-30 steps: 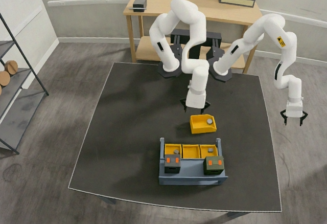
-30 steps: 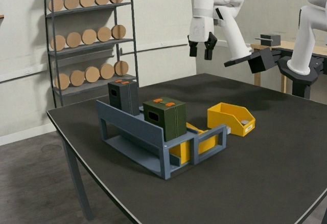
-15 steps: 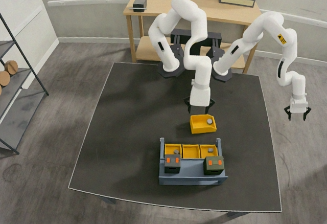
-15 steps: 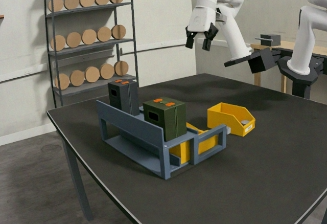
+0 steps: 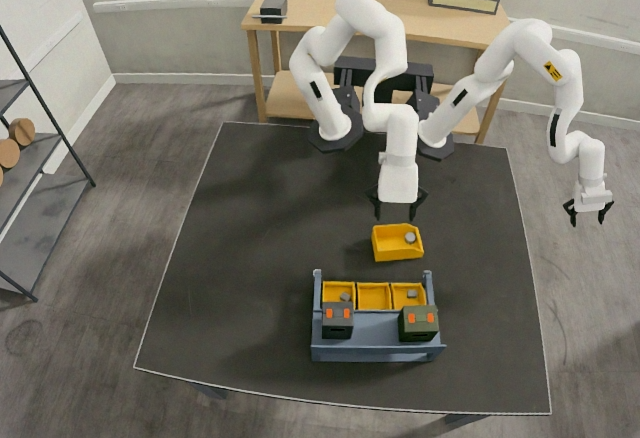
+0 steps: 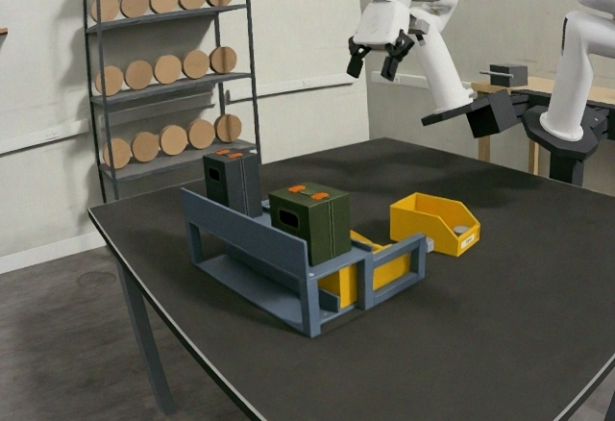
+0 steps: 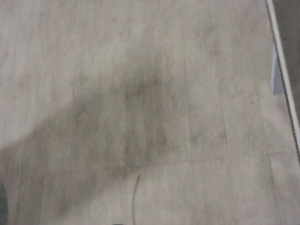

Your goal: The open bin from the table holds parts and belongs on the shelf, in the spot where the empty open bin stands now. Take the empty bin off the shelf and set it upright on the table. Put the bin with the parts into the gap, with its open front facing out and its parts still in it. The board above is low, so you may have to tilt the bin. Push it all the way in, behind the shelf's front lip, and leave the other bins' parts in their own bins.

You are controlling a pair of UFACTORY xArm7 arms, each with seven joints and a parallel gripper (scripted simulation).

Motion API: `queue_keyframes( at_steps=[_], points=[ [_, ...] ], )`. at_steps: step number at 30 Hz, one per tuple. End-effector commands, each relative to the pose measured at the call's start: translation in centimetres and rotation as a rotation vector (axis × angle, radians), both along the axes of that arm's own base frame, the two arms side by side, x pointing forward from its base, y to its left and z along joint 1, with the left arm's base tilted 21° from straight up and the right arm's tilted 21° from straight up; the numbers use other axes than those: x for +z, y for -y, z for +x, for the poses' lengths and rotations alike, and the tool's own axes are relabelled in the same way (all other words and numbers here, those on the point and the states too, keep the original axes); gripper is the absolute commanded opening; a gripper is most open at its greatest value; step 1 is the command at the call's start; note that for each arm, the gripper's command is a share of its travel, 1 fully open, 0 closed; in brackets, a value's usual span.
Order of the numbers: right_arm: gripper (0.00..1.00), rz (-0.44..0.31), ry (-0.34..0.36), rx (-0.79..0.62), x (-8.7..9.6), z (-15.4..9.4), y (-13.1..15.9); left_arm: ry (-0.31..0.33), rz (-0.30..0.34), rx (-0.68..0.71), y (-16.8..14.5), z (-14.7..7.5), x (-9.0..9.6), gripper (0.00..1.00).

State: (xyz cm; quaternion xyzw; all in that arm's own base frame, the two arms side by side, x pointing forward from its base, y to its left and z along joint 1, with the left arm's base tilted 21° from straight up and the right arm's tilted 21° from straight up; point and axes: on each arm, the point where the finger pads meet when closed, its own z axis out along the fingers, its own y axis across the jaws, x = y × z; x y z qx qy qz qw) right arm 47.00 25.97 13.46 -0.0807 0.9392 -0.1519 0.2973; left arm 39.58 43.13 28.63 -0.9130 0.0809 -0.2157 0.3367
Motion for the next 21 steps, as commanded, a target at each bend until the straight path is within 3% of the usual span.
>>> queue_keyframes(
  at_steps=[1,21],
  points=[
    [1.00,0.004,0.025,0.022,0.7,0.2,-0.7,0.006,-0.013,0.049,-0.8,-1.3,0.6,1.00],
    [1.00,0.005,0.042,0.039,1.2,0.3,-1.2,0.033,-0.093,0.277,-3.6,-7.6,2.2,1.00]
  ],
)
